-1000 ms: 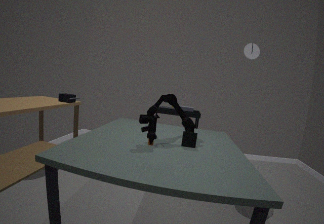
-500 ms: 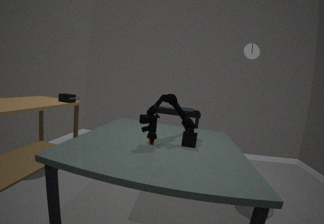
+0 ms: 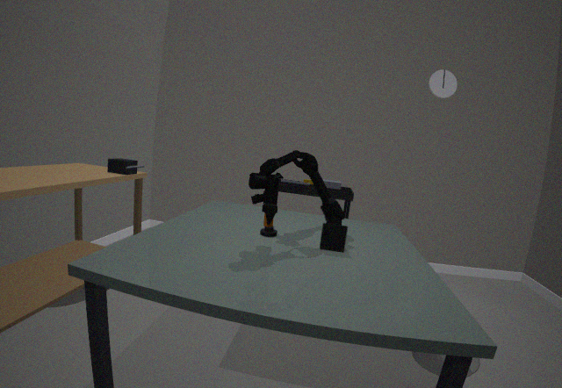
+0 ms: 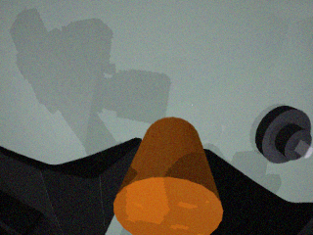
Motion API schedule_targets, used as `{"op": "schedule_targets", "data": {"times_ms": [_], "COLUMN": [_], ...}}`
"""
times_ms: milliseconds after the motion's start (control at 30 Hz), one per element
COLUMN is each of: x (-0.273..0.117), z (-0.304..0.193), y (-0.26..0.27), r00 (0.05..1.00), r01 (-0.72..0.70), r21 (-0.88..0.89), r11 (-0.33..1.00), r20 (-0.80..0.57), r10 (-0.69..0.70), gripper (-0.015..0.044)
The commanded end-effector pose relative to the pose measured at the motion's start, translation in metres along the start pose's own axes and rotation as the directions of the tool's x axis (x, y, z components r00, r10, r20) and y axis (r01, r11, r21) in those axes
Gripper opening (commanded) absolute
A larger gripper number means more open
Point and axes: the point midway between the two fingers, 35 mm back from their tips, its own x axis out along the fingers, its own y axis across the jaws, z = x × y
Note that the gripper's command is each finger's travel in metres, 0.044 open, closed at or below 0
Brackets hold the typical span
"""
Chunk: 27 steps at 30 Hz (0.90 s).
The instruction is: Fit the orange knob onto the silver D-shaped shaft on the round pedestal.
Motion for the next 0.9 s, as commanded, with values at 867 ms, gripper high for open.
{"op": "schedule_targets", "data": {"times_ms": [867], "x": [-0.073], "z": [-0.012], "y": [-0.016], "r00": [0.937], "r01": [-0.350], "r21": [-0.002], "r11": [0.937], "r20": [0.007], "r10": [0.350], "gripper": [0.0000]}}
